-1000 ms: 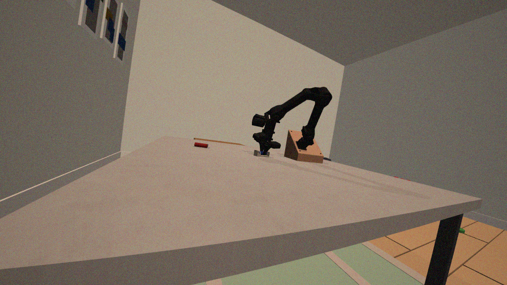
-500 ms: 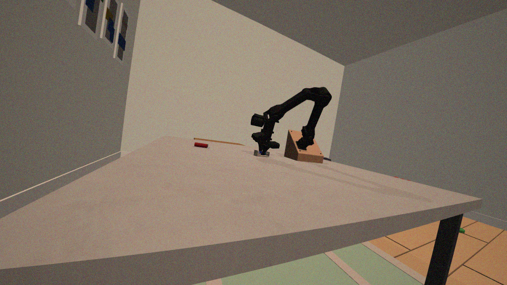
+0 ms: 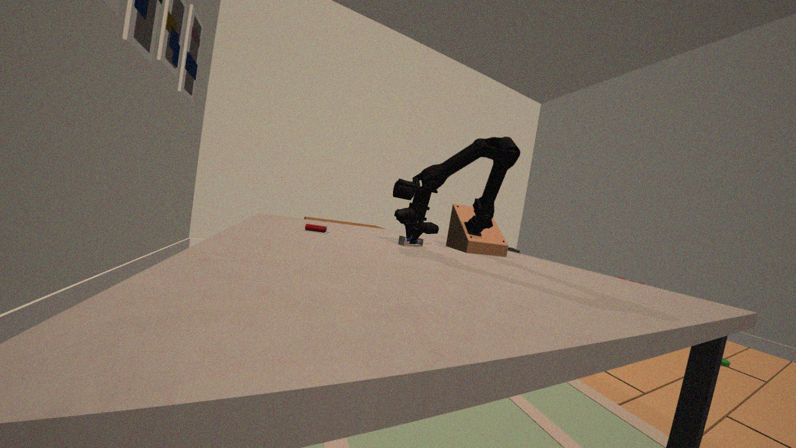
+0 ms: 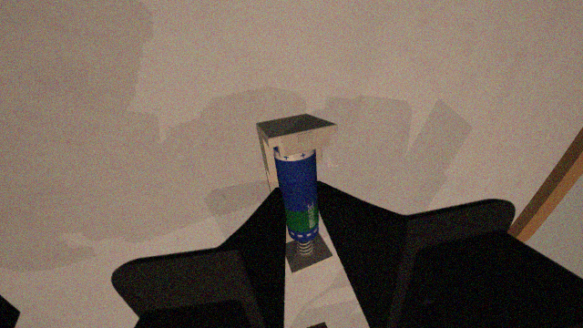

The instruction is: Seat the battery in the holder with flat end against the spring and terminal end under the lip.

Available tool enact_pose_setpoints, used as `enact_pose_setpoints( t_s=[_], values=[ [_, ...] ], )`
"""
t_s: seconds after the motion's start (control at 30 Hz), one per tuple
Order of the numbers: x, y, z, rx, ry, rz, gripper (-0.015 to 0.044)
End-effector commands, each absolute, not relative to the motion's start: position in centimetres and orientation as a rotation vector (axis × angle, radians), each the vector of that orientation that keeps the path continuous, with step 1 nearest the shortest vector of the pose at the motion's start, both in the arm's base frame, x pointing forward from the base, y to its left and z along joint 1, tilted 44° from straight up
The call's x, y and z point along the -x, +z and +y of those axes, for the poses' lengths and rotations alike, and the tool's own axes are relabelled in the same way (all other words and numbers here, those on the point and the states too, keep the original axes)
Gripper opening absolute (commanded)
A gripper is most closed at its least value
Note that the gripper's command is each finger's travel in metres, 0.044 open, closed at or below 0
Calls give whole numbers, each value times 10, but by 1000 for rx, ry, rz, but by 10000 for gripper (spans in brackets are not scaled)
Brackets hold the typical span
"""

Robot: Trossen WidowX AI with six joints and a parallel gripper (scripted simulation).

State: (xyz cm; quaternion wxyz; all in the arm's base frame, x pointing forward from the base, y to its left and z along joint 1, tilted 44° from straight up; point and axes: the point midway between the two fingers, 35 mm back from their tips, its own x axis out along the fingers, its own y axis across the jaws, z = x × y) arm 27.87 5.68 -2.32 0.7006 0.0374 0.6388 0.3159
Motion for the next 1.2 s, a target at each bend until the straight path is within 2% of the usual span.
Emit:
enact_pose_setpoints(
  t_s=[0.0,0.03,0.57,0.9,1.17],
  values=[
    [-280,-24,57,-84,702,1427,150],
    [-280,-24,57,-84,702,1427,173],
    [-280,-12,47,-82,704,1422,173],
    [-280,37,-3,-79,702,1424,435],
    [-280,35,-5,-79,702,1424,440]
  ],
)
